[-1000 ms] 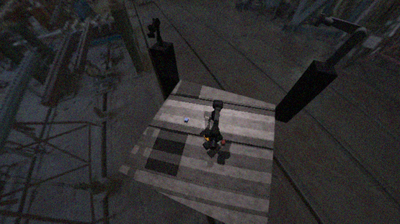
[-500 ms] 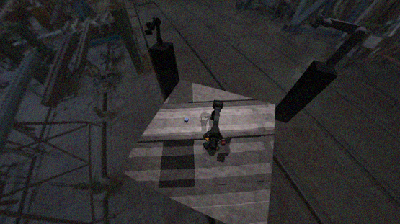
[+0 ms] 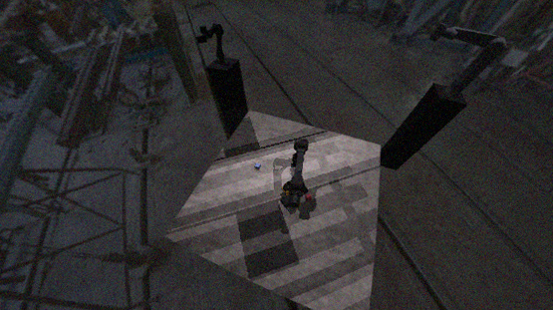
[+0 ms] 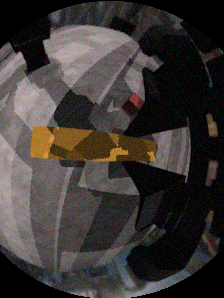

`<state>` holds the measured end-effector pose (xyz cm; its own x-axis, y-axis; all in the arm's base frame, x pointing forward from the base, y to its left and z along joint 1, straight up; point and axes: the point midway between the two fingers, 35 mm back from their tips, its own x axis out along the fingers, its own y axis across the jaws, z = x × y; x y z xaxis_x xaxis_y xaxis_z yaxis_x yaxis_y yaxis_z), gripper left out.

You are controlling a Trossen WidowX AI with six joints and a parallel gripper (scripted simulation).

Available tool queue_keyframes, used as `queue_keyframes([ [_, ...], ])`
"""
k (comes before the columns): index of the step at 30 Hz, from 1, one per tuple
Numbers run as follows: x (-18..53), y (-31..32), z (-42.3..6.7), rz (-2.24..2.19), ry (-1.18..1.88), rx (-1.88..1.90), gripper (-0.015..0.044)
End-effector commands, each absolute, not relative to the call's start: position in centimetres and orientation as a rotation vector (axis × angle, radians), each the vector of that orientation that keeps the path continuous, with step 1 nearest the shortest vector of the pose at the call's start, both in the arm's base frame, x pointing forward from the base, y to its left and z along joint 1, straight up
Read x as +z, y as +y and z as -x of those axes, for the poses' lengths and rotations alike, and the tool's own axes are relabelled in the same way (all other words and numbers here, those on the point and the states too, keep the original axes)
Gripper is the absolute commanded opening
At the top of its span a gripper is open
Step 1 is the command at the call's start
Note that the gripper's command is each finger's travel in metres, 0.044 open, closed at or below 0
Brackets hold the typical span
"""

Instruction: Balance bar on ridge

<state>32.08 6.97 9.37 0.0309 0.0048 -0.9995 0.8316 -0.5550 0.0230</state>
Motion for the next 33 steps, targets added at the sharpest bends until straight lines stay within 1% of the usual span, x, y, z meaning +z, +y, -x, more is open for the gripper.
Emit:
queue_keyframes([
  [1, 9.37, 6.97, -32.08, -1.652, 0.86, -1.598, 0.0],
  [5, 9.37, 6.97, -32.08, -1.652, 0.86, -1.598, 0.0],
  [11, 9.37, 6.97, -32.08, -1.652, 0.86, -1.598, 0.0157],
  [12, 9.37, 6.97, -32.08, -1.652, 0.86, -1.598, 0.0167],
  [33, 9.37, 6.97, -32.08, -1.652, 0.86, -1.598, 0.0169],
])
